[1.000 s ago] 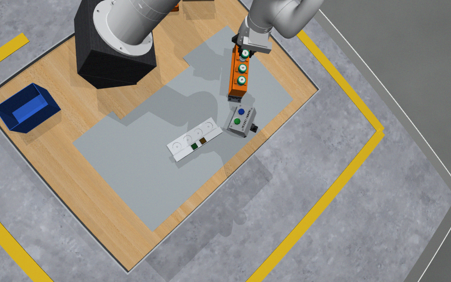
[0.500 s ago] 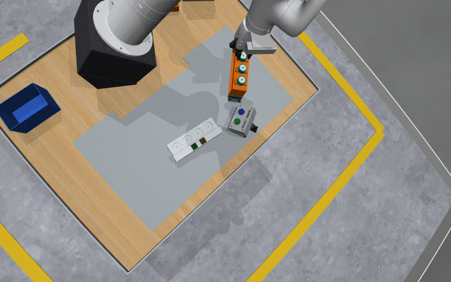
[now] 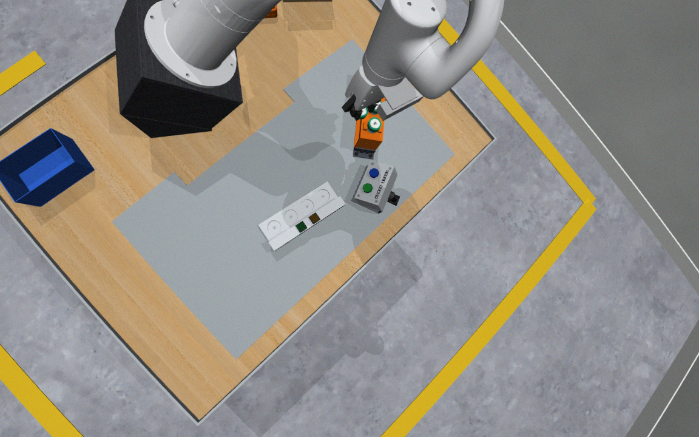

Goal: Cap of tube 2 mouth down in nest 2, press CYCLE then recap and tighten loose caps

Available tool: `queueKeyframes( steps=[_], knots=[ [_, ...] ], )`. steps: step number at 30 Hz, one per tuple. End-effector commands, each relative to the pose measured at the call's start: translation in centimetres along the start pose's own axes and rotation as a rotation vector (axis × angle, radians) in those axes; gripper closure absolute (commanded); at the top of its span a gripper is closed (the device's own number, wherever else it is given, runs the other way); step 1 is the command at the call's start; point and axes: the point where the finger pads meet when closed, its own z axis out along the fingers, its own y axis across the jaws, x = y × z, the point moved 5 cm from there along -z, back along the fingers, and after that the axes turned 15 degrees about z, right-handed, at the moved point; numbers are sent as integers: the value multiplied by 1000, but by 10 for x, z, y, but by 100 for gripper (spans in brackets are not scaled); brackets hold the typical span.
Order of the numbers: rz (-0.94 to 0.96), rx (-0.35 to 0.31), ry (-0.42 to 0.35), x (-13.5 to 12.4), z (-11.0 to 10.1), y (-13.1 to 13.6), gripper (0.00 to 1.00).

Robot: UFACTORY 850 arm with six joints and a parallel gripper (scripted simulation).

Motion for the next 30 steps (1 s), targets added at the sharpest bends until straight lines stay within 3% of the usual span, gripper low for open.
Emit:
queueKeyframes(
  steps=[1,11,13,28,30],
  knots=[
    [-15,39,1,20,3,23,100],
    [-15,39,1,65,5,72,100],
    [-15,39,1,65,5,72,100],
    [-15,39,1,137,8,153,100],
    [-15,39,1,137,8,153,100]
  ],
)
